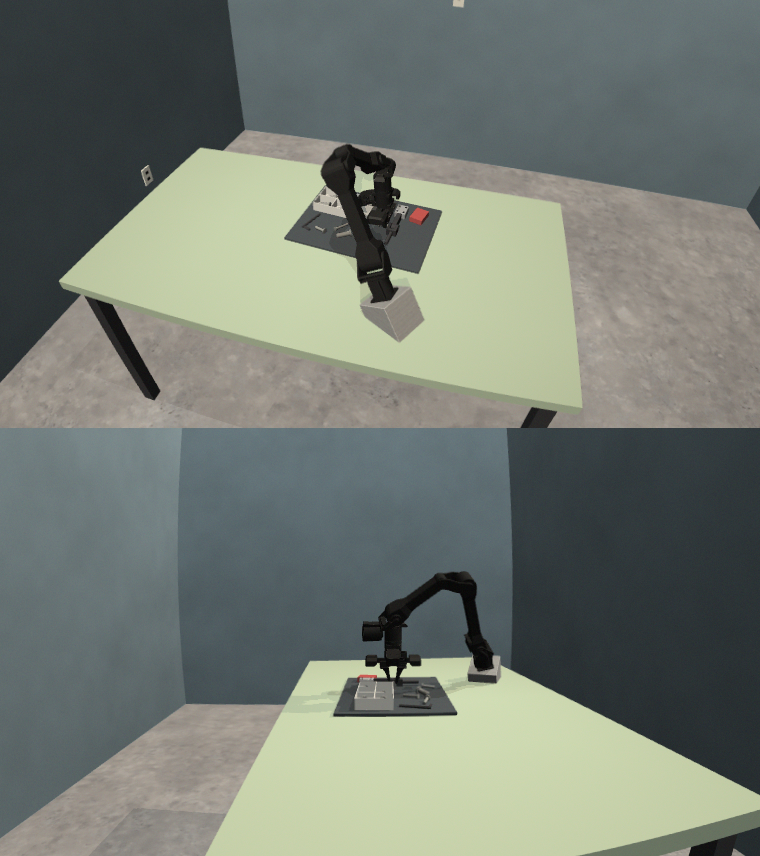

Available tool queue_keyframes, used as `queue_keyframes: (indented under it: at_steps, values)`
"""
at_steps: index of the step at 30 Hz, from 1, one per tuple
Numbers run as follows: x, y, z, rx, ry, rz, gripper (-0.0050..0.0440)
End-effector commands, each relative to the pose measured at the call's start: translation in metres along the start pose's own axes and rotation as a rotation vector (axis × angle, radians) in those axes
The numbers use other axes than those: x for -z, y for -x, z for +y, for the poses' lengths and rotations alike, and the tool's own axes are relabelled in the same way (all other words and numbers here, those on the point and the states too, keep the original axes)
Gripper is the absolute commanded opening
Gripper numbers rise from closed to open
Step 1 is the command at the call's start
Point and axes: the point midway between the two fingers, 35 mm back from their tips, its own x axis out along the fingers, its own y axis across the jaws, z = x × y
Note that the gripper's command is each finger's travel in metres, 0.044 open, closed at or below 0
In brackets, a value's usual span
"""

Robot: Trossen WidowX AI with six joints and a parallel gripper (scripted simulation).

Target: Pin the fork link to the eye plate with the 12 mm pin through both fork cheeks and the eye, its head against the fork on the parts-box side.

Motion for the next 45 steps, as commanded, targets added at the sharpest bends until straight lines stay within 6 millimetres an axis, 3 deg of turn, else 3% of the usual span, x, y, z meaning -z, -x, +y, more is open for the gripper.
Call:
queue_keyframes:
  at_steps: [1, 45]
  values:
    - [0.0005, 0.0021, -0.0012, 0.009, 0.004, -0.003, 0.0140]
    - [-0.0044, 0.0044, -0.0029, 0.017, 0.006, -0.004, 0.0140]
